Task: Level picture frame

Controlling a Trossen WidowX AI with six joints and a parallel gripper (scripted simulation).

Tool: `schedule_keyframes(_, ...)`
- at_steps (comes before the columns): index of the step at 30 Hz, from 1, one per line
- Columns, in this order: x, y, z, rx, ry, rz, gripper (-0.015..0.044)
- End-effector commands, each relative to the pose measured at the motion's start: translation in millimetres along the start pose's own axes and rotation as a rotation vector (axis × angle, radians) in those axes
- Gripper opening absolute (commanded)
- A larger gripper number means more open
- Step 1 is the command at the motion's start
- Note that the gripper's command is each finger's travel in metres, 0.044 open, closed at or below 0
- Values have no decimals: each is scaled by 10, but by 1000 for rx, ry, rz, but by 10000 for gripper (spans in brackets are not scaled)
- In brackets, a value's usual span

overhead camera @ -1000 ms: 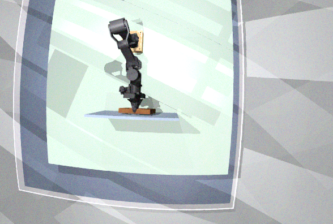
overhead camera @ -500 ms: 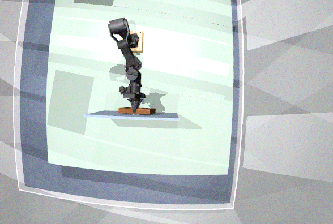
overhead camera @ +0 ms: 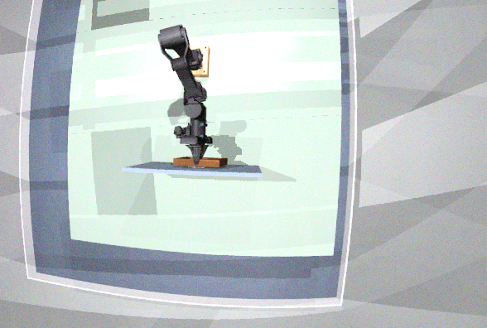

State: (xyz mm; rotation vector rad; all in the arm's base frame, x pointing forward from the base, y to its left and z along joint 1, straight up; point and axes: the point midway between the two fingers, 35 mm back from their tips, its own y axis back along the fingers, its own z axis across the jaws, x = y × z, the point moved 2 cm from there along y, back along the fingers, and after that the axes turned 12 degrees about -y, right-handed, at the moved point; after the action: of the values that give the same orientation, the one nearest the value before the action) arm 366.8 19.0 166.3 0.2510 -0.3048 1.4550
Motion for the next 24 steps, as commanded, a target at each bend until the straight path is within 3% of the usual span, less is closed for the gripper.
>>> schedule_keyframes(1, 6, -3, 30, -8, 2, 2, 0)
schedule_keyframes(24, 12, -3, 57, -8, 2, 2, 0)
